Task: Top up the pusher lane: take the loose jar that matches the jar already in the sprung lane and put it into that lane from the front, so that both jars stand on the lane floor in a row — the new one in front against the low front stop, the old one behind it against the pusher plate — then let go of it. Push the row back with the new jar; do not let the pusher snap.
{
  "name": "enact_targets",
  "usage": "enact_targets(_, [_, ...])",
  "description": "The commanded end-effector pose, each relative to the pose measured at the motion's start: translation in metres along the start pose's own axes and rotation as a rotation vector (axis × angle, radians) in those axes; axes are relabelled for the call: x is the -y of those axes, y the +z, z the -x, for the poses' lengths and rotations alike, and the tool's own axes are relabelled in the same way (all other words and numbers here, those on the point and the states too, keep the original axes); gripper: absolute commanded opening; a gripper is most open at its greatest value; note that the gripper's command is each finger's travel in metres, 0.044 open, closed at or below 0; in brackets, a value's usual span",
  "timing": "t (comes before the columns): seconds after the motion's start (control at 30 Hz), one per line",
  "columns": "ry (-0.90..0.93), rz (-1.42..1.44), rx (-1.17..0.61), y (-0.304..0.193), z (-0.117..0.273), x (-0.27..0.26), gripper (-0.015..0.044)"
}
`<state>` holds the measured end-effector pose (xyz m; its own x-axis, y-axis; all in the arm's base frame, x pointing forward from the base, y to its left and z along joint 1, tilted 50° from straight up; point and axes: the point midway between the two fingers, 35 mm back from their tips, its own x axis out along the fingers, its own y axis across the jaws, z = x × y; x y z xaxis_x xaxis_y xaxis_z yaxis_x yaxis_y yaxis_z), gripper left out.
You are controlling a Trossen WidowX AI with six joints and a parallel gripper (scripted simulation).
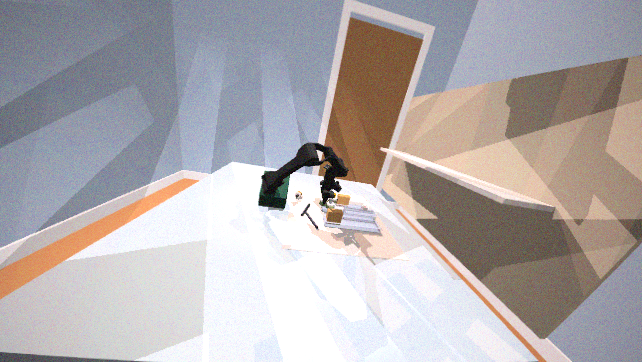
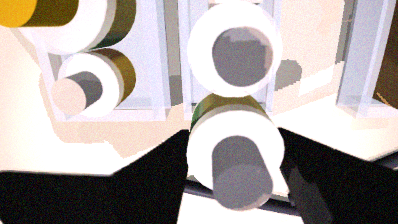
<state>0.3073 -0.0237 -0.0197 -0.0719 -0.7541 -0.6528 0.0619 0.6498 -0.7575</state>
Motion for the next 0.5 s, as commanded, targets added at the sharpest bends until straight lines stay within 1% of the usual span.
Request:
enact_targets(0.0, [0.0, -0.01, 0.022, 0.0092, 0.0036, 0.0009, 0.0])
enact_targets(0.47, [-0.001, -0.01, 0.022, 0.0149, 0.0045, 0.0015, 0.0])
